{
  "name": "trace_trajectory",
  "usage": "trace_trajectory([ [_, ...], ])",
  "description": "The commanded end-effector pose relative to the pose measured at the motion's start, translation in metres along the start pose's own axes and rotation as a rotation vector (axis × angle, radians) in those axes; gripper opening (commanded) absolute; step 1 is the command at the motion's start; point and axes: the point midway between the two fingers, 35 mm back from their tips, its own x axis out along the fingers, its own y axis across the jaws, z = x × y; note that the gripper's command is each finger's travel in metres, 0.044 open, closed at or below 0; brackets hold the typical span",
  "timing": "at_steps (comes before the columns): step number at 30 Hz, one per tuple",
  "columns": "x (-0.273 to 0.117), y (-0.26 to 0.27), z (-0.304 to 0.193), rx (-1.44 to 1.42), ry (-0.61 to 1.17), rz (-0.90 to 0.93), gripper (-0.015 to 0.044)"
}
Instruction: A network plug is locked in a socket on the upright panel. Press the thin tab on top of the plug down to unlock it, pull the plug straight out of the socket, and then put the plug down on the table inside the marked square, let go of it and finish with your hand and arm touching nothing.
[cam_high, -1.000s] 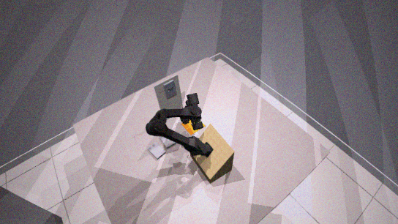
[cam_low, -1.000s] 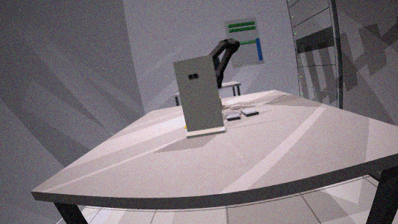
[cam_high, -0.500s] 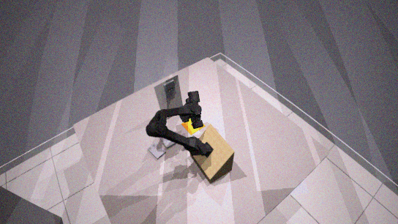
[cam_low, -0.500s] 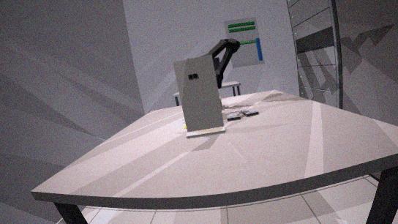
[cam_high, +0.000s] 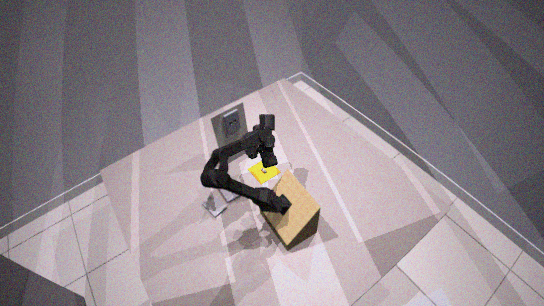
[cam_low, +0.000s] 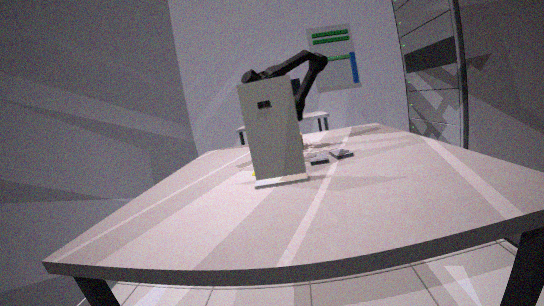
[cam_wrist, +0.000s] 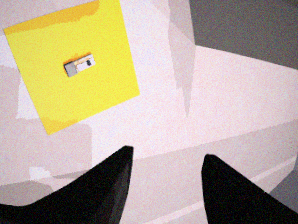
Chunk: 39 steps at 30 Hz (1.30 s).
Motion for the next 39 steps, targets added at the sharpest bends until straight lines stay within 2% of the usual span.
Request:
trace_trajectory([
  [1,-0.017,-0.012,0.003,-0.017,-0.002,-0.018,0.0156],
  [9,-0.044,-0.024,0.006,-0.020,-0.006,-0.023,0.0156],
  [14,-0.046,-0.025,0.007,-0.020,-0.007,-0.024,0.0156],
  [25,-0.046,-0.025,0.007,-0.020,-0.007,-0.024,0.0440],
  [39,-0.046,-0.025,0.007,-0.020,-0.007,-0.024,0.0440],
])
